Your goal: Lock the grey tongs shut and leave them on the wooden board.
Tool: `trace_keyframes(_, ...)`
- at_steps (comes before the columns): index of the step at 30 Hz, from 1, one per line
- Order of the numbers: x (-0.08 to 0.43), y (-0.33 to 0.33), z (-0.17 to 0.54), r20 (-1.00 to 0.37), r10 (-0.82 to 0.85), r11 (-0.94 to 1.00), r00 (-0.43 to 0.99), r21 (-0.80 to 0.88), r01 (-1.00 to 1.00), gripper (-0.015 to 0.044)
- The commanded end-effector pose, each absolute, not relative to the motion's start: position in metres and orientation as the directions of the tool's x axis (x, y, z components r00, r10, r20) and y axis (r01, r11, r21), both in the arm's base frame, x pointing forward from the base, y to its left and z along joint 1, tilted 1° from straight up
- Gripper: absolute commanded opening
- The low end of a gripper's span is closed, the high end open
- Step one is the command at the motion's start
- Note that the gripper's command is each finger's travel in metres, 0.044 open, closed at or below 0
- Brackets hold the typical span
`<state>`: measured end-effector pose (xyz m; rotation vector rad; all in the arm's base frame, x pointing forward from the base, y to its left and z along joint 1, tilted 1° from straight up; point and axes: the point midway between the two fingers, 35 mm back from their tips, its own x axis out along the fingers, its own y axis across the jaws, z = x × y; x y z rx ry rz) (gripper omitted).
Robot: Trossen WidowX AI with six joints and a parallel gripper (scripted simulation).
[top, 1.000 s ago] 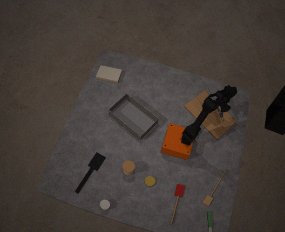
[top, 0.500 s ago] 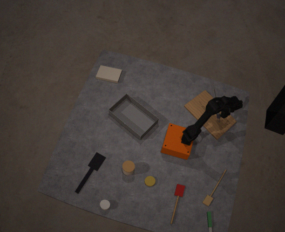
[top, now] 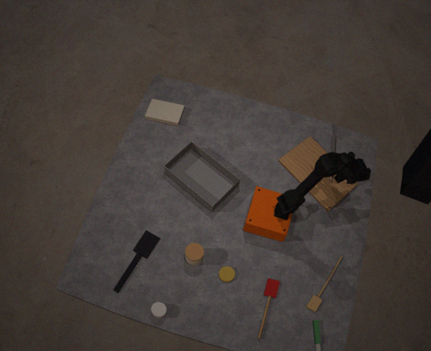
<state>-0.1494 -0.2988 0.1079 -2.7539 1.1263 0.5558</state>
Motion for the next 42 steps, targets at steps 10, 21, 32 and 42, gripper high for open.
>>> trace_keyframes(10, -0.149, -0.299, 0.109, -0.354, -0.664, -0.713, 0.659, 0.034, -0.7, -0.015)
trace_keyframes(21, -0.149, -0.299, 0.109, -0.354, -0.664, -0.713, 0.659, 0.034, -0.7, -0.015)
trace_keyframes(32, -0.149, -0.299, 0.109, -0.354, -0.664, -0.713, 0.659, 0.034, -0.7, -0.015)
trace_keyframes(42, -0.133, -0.302, 0.093, -0.538, -0.518, -0.771, 0.665, -0.044, -0.636, -0.015)
